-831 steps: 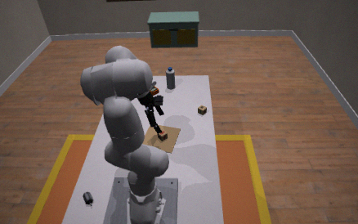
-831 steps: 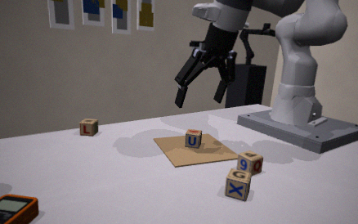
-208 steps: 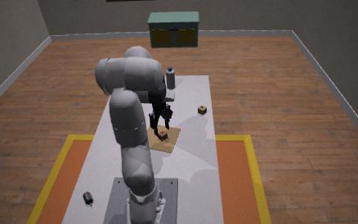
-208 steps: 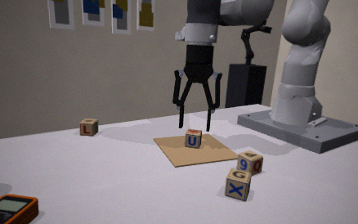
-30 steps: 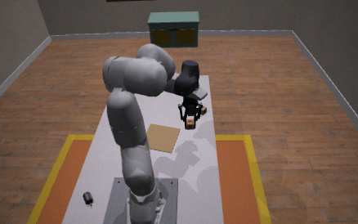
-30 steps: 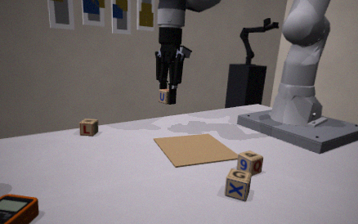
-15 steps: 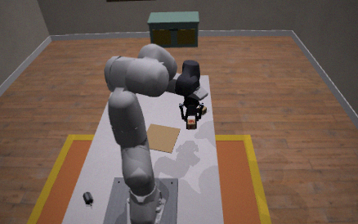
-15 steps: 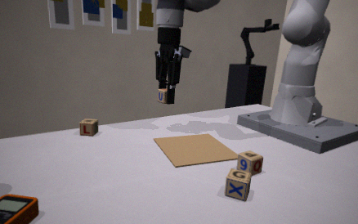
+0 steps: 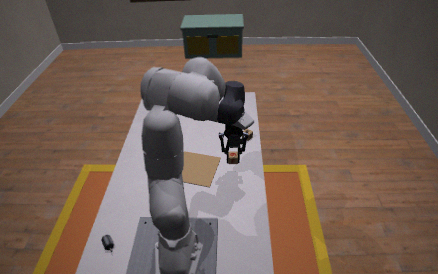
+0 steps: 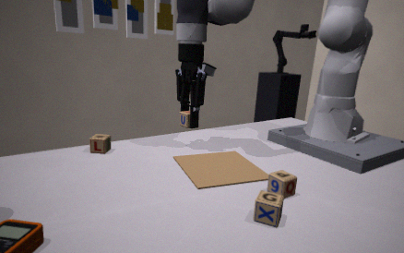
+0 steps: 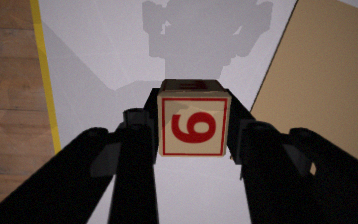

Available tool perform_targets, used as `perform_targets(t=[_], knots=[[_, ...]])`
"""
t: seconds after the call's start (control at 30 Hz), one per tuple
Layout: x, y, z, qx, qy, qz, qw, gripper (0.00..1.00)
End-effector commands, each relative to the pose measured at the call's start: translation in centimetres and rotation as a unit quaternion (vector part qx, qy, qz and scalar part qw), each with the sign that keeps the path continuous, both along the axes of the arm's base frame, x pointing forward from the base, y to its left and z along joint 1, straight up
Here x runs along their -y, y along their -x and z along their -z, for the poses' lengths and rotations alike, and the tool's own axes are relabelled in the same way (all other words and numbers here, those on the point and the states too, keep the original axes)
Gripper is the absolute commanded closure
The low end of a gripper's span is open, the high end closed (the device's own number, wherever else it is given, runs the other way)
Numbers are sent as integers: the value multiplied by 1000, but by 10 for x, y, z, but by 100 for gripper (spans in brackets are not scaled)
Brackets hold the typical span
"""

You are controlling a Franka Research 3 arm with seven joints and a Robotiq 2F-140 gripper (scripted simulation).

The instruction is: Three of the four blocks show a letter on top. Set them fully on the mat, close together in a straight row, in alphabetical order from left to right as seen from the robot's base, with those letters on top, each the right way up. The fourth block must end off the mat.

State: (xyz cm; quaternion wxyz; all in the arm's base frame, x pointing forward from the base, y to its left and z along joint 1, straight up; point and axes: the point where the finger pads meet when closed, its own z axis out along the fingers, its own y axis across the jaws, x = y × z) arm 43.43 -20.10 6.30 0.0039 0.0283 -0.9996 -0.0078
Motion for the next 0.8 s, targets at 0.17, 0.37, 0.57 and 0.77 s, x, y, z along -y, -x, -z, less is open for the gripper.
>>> perform_targets(t=[0.17,0.37,0.57,0.77], knots=[[5,-6,30,5,10,20,1000,67],[5,-6,53,5,9,20,1000,67],[5,-7,63,5,9,20,1000,67],[5,-7,63,5,9,20,1000,67]])
